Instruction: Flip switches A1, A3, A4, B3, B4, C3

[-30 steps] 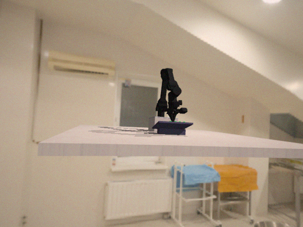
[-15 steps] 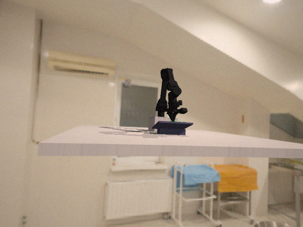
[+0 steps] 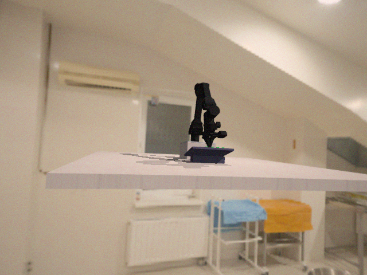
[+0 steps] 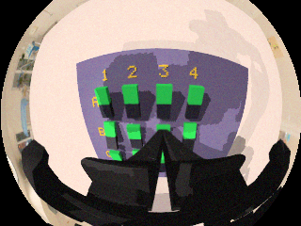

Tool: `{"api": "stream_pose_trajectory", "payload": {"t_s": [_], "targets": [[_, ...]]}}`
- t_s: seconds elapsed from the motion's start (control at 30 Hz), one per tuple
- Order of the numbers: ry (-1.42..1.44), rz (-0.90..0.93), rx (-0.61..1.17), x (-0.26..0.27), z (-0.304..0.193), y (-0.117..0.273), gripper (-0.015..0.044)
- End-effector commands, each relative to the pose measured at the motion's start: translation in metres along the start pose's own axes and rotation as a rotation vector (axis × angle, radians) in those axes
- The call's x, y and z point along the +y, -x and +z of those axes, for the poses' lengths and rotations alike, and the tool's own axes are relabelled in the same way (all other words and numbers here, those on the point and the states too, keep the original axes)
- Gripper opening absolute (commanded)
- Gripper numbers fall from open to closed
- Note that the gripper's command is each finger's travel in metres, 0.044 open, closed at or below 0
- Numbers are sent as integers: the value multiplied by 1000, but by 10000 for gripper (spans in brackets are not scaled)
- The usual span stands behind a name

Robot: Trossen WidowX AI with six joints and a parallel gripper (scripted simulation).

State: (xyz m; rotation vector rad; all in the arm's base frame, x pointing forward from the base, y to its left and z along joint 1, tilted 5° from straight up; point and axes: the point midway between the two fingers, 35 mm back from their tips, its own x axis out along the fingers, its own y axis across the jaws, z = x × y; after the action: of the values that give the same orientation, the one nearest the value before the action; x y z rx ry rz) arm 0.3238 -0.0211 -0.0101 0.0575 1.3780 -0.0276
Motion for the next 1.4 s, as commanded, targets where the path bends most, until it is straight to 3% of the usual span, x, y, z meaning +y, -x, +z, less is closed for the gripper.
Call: {"api": "stream_pose_trajectory", "payload": {"t_s": [0.0,0.7,0.93,1.37], "targets": [[-4,-3,-1,0,0,-1,0],[-4,-3,-1,0,0,-4,0],[-4,-4,-25,0,-2,59,0],[-3,-7,-26,-31,-21,58,0]]}}
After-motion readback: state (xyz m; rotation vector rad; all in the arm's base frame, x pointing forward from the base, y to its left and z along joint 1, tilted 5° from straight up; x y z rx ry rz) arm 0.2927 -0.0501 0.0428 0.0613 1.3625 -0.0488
